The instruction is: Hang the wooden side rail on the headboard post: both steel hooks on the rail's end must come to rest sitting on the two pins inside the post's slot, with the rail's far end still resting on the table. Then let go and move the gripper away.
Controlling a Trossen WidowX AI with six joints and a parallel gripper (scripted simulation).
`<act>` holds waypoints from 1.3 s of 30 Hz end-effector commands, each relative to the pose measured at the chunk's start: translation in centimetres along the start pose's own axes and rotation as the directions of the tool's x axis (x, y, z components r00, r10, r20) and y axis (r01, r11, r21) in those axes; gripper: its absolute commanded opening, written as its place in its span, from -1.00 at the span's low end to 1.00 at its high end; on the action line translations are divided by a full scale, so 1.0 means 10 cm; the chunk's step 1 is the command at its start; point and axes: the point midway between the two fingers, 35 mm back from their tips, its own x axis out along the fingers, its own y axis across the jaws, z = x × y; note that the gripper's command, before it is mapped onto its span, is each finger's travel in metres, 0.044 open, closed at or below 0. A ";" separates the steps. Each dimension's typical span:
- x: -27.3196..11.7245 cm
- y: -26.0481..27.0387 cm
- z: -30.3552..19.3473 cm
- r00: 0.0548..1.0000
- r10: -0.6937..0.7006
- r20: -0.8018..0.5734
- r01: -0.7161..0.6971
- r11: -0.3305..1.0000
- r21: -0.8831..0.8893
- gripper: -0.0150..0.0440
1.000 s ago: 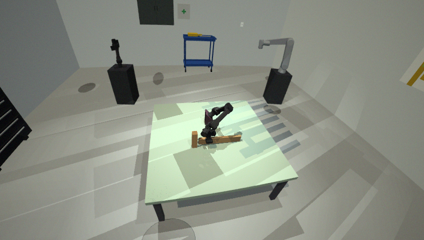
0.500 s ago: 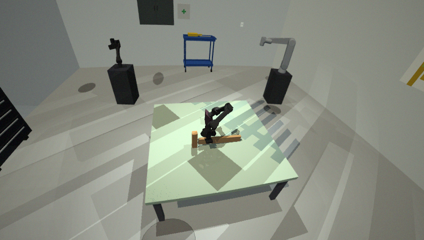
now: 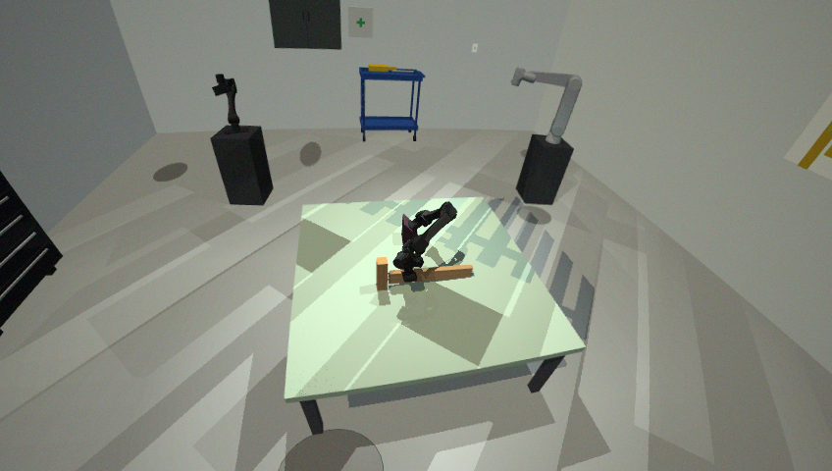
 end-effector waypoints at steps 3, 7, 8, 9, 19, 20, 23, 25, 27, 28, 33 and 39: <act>-0.05 -0.02 -0.04 1.000 -0.013 -0.009 0.013 1.000 -0.001 -0.49; -0.06 -0.02 -0.05 1.000 -0.013 -0.009 0.013 1.000 -0.001 -0.49; -0.06 -0.02 -0.05 1.000 -0.013 -0.009 0.013 1.000 -0.001 -0.49; -0.06 -0.02 -0.05 1.000 -0.013 -0.009 0.013 1.000 -0.001 -0.49; -0.06 -0.01 -0.06 1.000 -0.013 -0.009 0.013 1.000 -0.001 -0.49; -0.06 -0.01 -0.06 1.000 -0.013 -0.009 0.013 1.000 -0.001 -0.49; -0.05 -0.01 -0.06 1.000 -0.013 -0.009 0.013 1.000 -0.001 -0.49; -0.05 -0.01 -0.07 1.000 -0.013 -0.009 0.013 1.000 -0.001 -0.49; -0.05 -0.01 -0.07 1.000 -0.013 -0.009 0.013 1.000 -0.001 -0.49; -0.05 -0.01 -0.07 1.000 -0.013 -0.009 0.013 1.000 -0.001 -0.49; -0.05 -0.02 -0.07 1.000 -0.013 -0.009 0.013 1.000 -0.001 -0.49; -0.06 -0.02 -0.08 1.000 -0.013 -0.009 0.013 1.000 -0.001 -0.49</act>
